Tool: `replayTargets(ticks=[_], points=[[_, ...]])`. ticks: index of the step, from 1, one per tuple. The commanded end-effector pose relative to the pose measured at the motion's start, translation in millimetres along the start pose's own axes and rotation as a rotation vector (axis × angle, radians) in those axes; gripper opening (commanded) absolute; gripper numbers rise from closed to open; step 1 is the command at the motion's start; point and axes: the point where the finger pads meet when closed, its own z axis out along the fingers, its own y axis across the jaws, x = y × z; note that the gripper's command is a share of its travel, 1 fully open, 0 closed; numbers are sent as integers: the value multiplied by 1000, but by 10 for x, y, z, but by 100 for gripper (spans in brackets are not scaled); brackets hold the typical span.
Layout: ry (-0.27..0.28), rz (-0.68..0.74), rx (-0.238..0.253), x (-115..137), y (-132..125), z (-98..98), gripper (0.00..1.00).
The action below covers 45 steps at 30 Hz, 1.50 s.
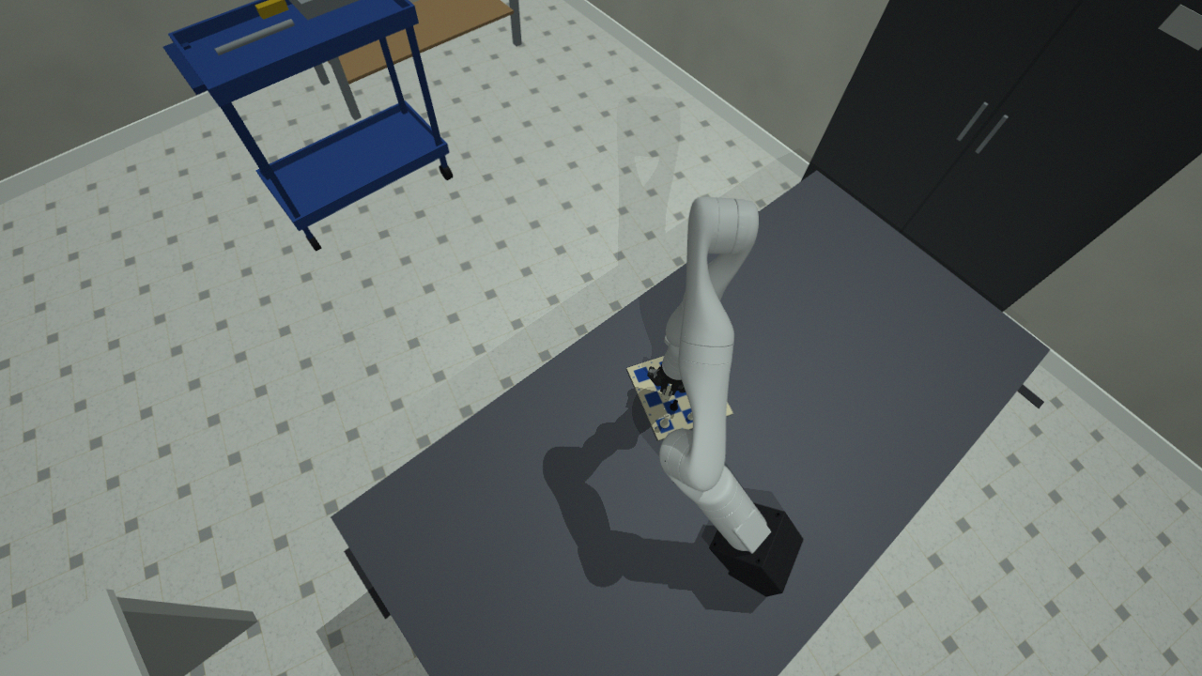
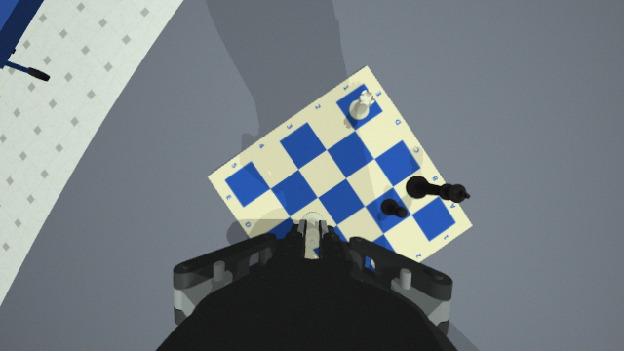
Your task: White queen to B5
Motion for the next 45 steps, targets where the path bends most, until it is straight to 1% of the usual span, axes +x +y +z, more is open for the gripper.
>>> replayTargets(ticks=[1, 6, 11, 21, 23, 37, 45], points=[[1, 0, 0, 5, 2, -12, 0], [1, 0, 0, 5, 2, -39, 0], [1, 0, 0, 5, 2, -122, 0], [1, 0, 0, 4, 2, -410, 0], [1, 0, 0, 4, 2, -410, 0], [1, 0, 0, 4, 2, -860, 0], [1, 0, 0, 4, 2, -967, 0]])
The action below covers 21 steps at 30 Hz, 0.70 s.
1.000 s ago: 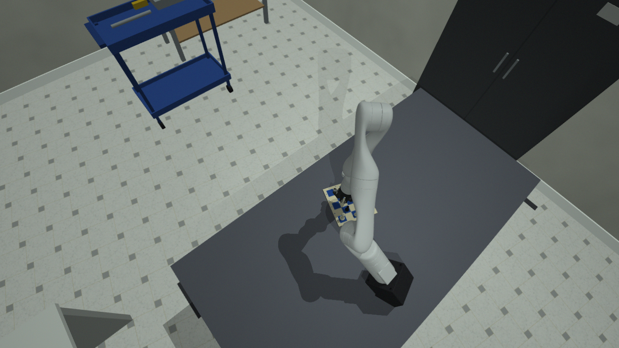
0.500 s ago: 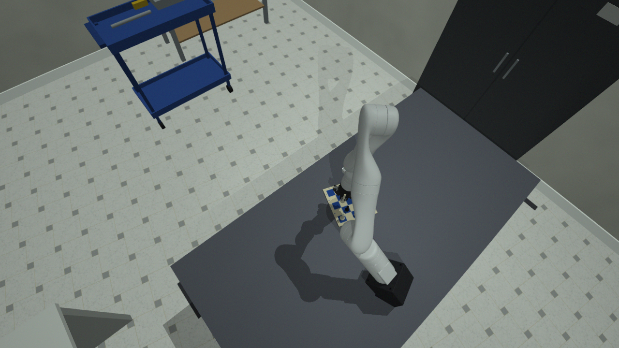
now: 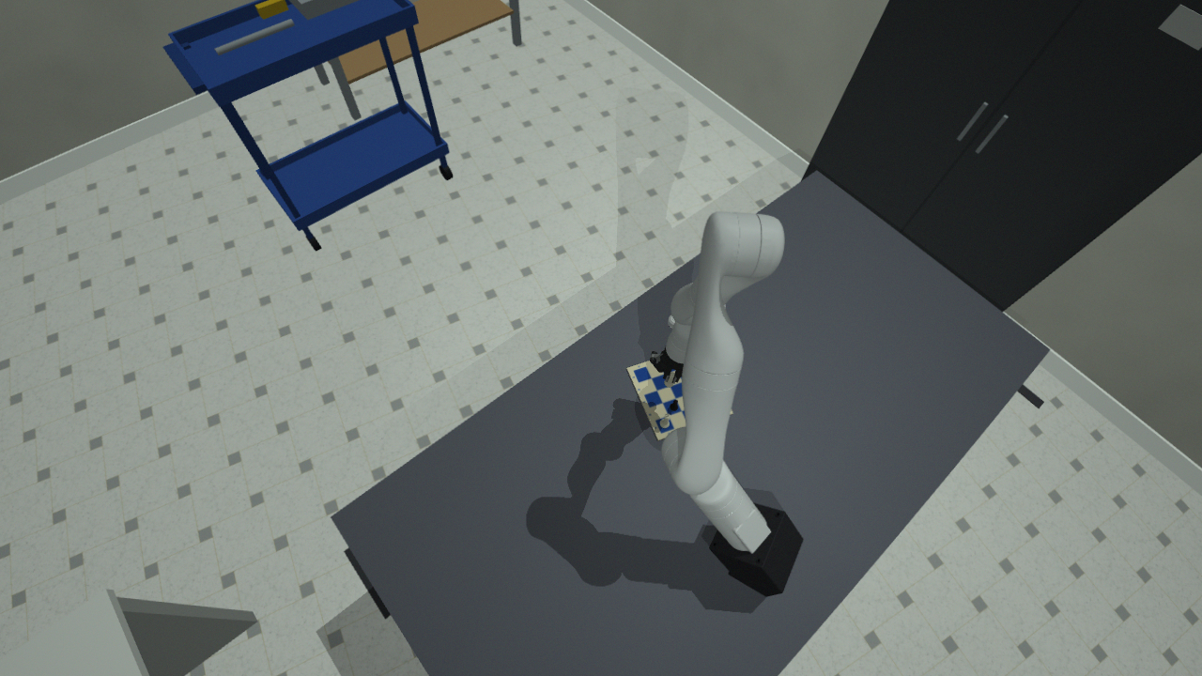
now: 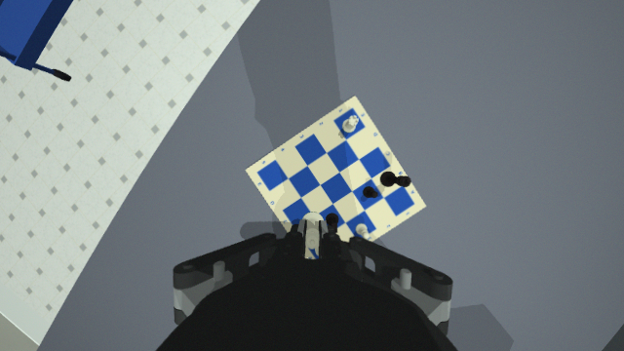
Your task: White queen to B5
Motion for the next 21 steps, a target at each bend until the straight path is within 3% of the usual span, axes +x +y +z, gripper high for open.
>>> replayTargets(ticks=[1, 17, 21], points=[[17, 14, -5, 53, 50, -79, 0], [17, 13, -5, 51, 50, -102, 0], [17, -119, -8, -54, 33, -99, 0]])
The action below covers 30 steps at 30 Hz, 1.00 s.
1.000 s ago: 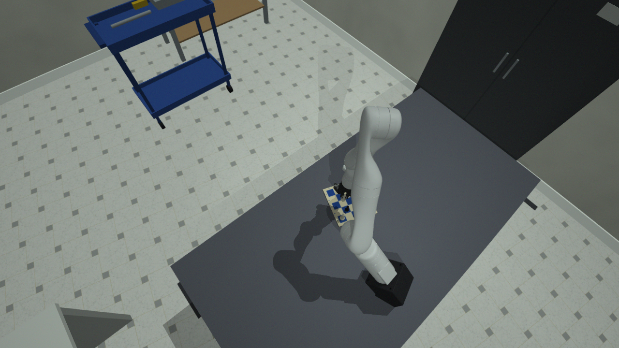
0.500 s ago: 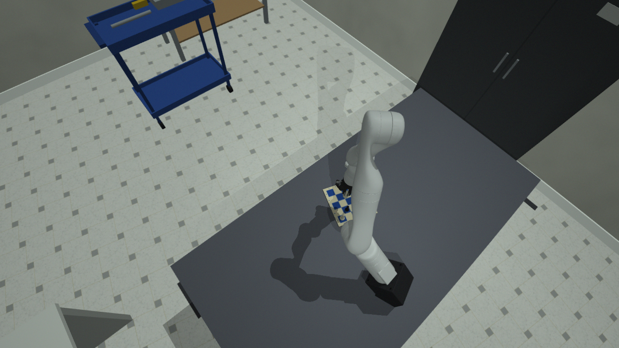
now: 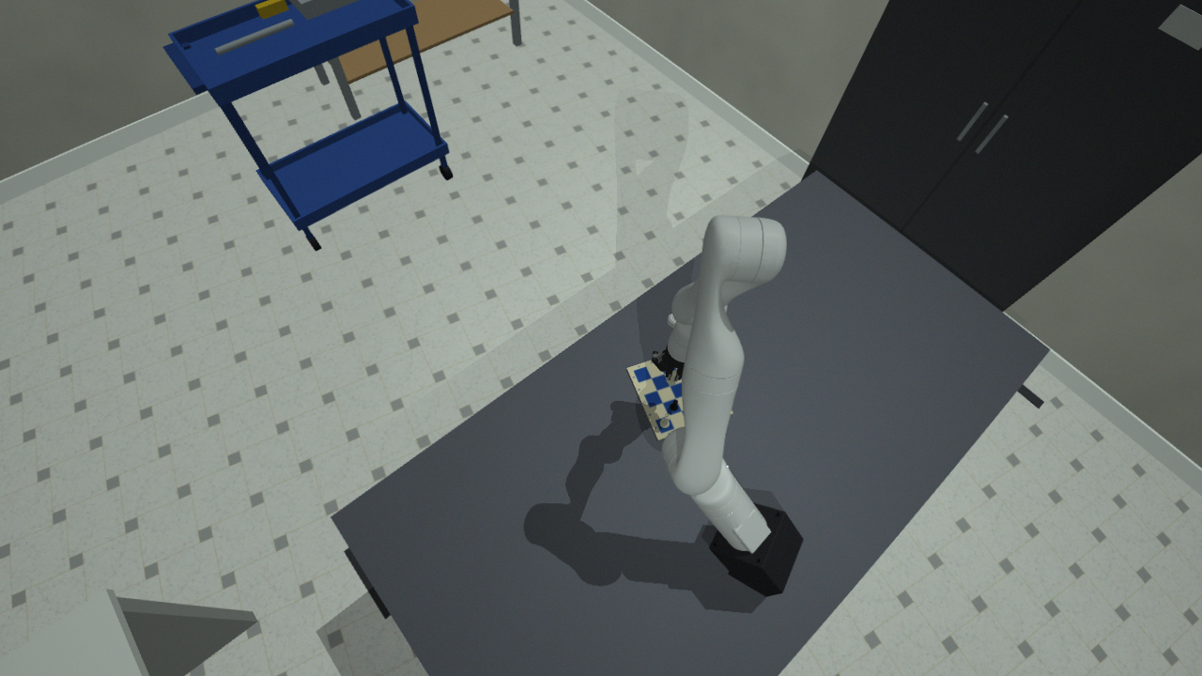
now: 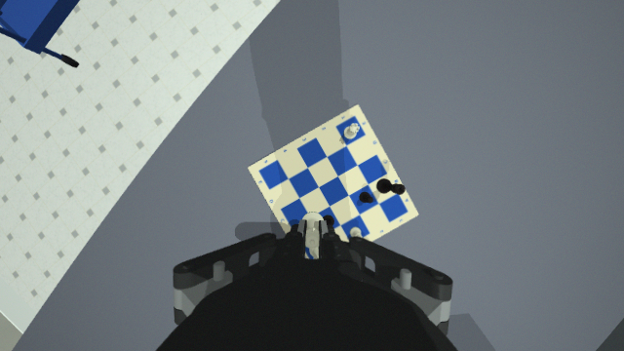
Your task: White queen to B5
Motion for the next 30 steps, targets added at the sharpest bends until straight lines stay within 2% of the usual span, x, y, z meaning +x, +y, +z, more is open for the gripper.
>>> replayTargets(ticks=[1, 6, 8, 10, 30], points=[[-2, -117, -1, -123, -18, -4, 0], [-2, -476, 2, -406, -88, -8, 0], [-2, -476, 2, -406, -88, -8, 0], [-2, -542, 3, -459, -101, -10, 0], [-2, -555, 3, -469, -103, -4, 0]])
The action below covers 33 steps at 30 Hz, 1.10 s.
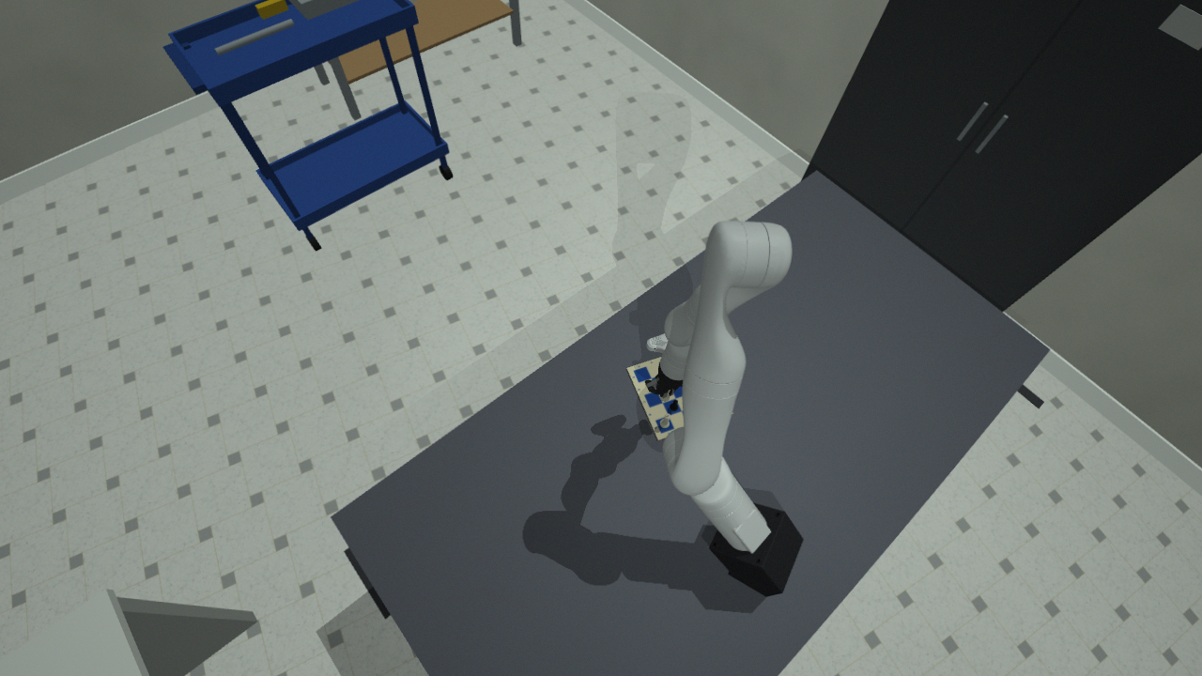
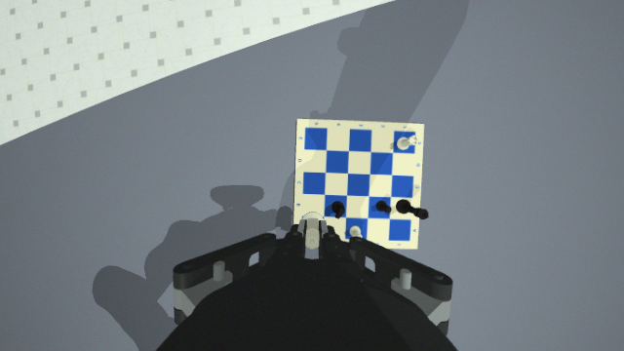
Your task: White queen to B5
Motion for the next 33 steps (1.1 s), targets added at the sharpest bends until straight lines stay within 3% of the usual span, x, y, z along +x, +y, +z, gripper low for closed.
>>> replayTargets(ticks=[1, 13, 33], points=[[0, 0, 0, 0, -1, 6, 0], [0, 0, -1, 0, -1, 81, 0], [0, 0, -1, -2, 1, 376, 0]])
